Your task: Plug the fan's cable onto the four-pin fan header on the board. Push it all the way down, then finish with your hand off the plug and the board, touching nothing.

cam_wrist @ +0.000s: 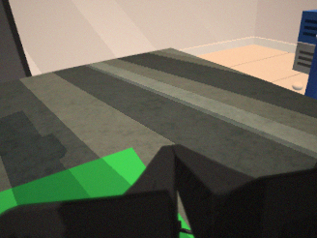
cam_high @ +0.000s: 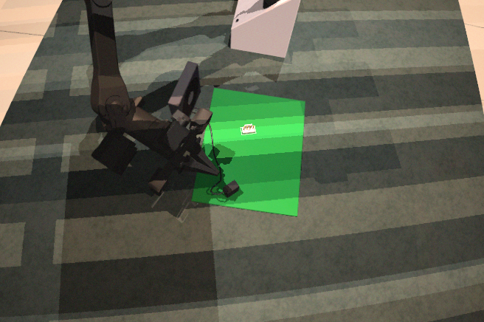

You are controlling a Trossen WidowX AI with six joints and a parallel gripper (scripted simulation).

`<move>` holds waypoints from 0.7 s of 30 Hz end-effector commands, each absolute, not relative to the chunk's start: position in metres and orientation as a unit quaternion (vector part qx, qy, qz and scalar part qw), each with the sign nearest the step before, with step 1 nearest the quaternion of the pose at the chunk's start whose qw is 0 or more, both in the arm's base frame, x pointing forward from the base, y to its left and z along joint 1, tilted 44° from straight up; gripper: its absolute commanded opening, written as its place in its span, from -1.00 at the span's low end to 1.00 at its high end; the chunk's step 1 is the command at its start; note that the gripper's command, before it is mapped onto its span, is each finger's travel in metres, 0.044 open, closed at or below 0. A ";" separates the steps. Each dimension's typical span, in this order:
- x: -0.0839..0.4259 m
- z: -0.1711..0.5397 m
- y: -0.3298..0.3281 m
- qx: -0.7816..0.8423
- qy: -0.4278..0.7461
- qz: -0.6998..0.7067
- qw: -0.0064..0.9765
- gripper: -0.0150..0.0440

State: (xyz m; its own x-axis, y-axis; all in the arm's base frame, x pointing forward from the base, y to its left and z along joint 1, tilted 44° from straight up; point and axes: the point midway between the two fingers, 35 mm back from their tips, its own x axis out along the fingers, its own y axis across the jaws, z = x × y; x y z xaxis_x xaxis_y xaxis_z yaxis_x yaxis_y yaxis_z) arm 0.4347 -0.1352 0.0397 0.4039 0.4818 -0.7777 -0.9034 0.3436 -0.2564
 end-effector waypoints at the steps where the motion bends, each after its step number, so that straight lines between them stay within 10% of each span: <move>1: 0.435 0.040 -0.135 -0.349 0.302 0.455 0.762 -0.40; 6: 0.435 0.040 -0.135 -0.349 0.302 0.455 0.762 -0.02; 21: 0.435 0.040 -0.135 -0.349 0.302 0.455 0.762 -0.02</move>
